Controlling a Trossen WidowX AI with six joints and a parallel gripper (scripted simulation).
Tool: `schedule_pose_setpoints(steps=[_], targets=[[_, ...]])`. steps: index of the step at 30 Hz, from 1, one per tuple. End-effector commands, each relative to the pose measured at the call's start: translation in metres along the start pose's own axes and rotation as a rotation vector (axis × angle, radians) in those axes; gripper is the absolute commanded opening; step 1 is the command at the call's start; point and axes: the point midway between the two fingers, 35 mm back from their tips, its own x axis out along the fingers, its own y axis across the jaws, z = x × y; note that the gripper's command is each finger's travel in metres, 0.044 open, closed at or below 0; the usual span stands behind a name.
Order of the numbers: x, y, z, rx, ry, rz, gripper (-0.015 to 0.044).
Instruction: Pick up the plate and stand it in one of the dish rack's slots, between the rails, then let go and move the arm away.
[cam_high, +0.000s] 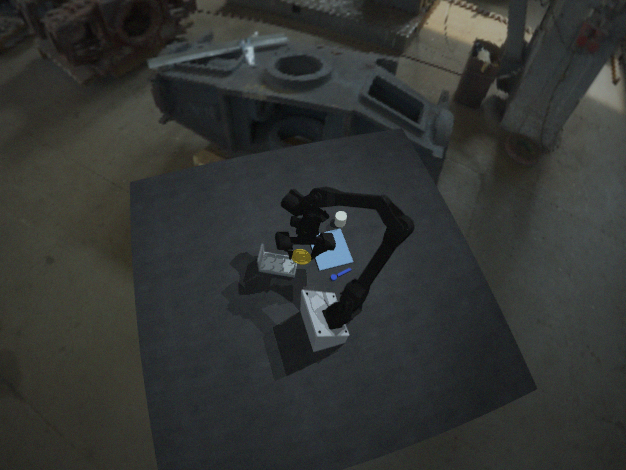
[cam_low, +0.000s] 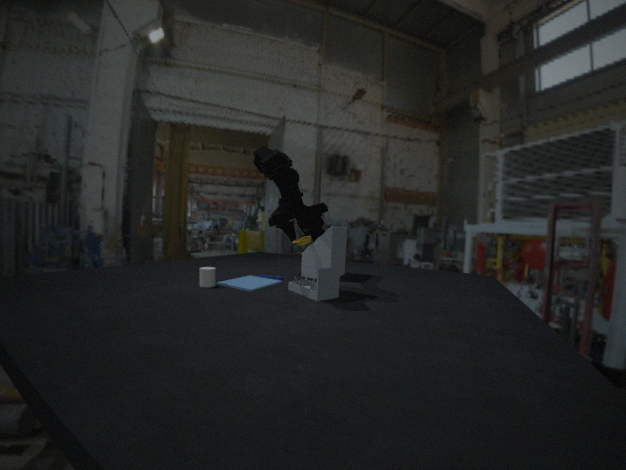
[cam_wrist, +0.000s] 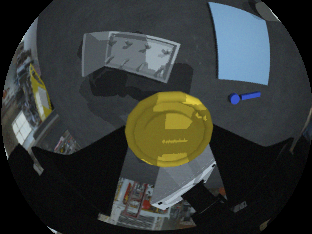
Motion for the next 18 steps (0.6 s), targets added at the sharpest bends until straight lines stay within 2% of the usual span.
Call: schedule_pose_setpoints(steps=[1, 18], targets=[[0.008, -0.001, -0.001, -0.068, 0.037, 0.062, 0.0], [0.039, -0.003, 0.002, -0.361, 0.083, 0.347, 0.0]])
